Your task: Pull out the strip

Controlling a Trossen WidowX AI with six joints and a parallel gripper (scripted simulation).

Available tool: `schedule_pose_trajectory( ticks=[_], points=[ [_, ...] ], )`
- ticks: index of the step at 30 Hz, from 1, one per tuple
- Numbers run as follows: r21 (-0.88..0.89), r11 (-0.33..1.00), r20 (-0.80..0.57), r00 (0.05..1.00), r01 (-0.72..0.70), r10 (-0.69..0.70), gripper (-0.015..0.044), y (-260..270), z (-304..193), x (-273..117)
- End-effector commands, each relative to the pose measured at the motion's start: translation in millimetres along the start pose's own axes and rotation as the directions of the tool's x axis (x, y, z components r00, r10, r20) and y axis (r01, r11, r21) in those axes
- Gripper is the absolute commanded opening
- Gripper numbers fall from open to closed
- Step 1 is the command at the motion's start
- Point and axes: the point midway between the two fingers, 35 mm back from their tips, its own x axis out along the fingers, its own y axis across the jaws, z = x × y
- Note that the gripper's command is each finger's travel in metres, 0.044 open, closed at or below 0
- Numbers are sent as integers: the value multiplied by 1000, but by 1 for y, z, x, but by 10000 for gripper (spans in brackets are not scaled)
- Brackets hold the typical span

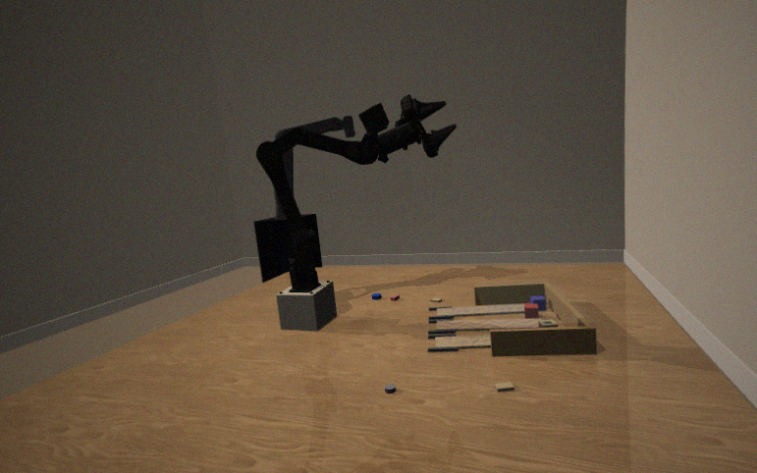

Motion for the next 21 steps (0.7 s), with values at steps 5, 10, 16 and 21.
schedule_pose_trajectory(
  ticks=[5, 10, 16, 21],
  points=[
    [156, 974, -193, 962, -166, 195, 400, 19, -107, -17],
    [340, 919, -365, 873, -199, 324, 400, 31, -186, -52],
    [584, 808, -550, 693, -79, 466, 400, 46, -271, -118],
    [635, 772, -586, 639, -20, 499, 400, 51, -289, -138]
  ],
)
